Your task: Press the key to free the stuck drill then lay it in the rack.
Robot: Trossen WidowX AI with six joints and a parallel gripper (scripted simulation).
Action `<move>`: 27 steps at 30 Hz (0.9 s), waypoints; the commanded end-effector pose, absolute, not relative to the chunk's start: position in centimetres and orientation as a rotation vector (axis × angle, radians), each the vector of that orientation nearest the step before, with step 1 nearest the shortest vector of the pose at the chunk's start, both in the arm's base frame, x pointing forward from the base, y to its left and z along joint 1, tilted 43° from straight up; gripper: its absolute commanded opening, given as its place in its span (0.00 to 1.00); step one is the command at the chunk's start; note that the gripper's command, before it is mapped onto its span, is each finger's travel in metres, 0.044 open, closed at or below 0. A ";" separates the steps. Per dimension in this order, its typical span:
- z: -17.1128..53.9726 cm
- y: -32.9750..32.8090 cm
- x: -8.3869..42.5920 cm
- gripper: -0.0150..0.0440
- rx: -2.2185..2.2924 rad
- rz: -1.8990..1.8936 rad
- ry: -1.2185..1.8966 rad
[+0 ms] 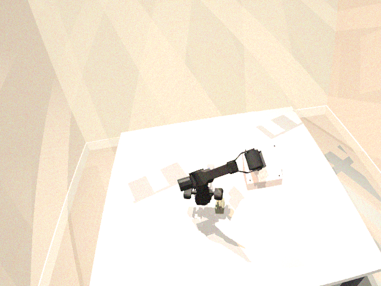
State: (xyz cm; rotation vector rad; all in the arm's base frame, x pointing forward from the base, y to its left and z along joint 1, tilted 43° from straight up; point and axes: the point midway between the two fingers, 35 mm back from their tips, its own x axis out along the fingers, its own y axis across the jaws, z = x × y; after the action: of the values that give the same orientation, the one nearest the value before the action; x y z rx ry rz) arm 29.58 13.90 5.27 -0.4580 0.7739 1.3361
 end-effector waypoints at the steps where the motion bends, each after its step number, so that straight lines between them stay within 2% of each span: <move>1: 6.0 14.3 29.8 0.25 -0.459 1.330 0.774; 27: 8.7 16.5 30.7 0.25 -0.458 1.331 0.773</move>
State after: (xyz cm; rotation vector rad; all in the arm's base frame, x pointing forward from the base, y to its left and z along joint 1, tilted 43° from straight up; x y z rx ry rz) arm 30.53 16.37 8.33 -0.4592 0.7672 1.3370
